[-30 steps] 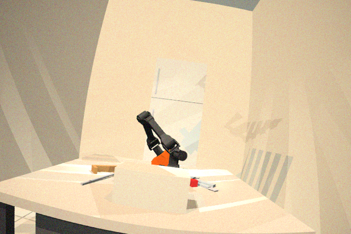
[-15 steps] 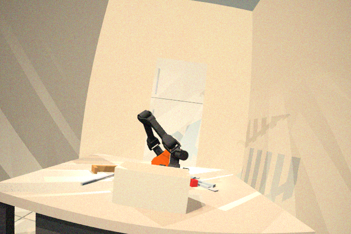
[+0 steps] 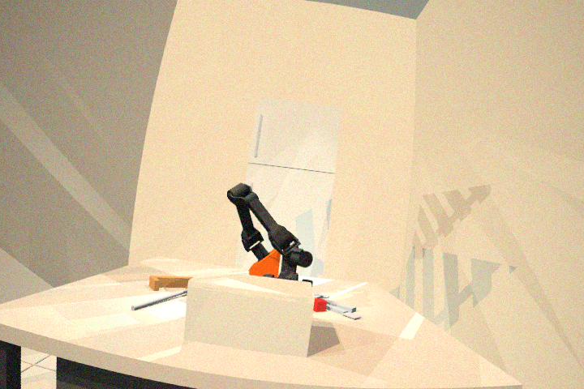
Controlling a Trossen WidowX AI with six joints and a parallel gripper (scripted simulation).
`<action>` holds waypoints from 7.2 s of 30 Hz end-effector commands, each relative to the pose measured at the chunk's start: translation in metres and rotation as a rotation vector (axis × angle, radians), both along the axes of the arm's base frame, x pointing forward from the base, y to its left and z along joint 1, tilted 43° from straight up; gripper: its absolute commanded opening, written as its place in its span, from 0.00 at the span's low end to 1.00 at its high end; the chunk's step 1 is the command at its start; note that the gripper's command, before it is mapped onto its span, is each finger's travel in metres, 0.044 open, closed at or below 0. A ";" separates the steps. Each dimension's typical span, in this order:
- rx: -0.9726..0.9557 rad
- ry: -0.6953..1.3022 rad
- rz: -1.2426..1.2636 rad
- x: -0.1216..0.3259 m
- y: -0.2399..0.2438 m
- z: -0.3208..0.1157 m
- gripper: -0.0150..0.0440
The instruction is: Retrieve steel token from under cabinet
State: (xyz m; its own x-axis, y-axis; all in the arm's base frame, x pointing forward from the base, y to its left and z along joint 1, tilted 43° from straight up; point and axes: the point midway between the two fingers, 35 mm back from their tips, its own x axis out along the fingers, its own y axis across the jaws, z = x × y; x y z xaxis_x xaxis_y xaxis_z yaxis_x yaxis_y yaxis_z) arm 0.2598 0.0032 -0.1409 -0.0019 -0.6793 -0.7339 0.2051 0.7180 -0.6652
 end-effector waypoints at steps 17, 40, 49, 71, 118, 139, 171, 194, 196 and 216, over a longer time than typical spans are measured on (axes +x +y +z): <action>0.000 0.003 0.000 -0.027 0.006 -0.006 0.25; 0.001 -0.050 -0.059 -0.023 0.021 -0.016 0.25; 0.001 -0.059 -0.068 -0.022 0.029 -0.022 0.25; 0.002 -0.068 -0.079 -0.021 0.048 -0.038 0.25; 0.000 -0.070 -0.081 -0.007 0.038 -0.036 0.71; 0.003 -0.073 -0.084 -0.008 0.041 -0.035 0.25; 0.000 -0.071 -0.081 0.018 0.035 -0.030 0.25; -0.001 -0.073 -0.081 0.052 0.027 -0.023 0.25; -0.001 -0.073 -0.081 0.055 0.027 -0.022 0.25; -0.002 -0.074 -0.081 0.080 0.021 -0.017 0.25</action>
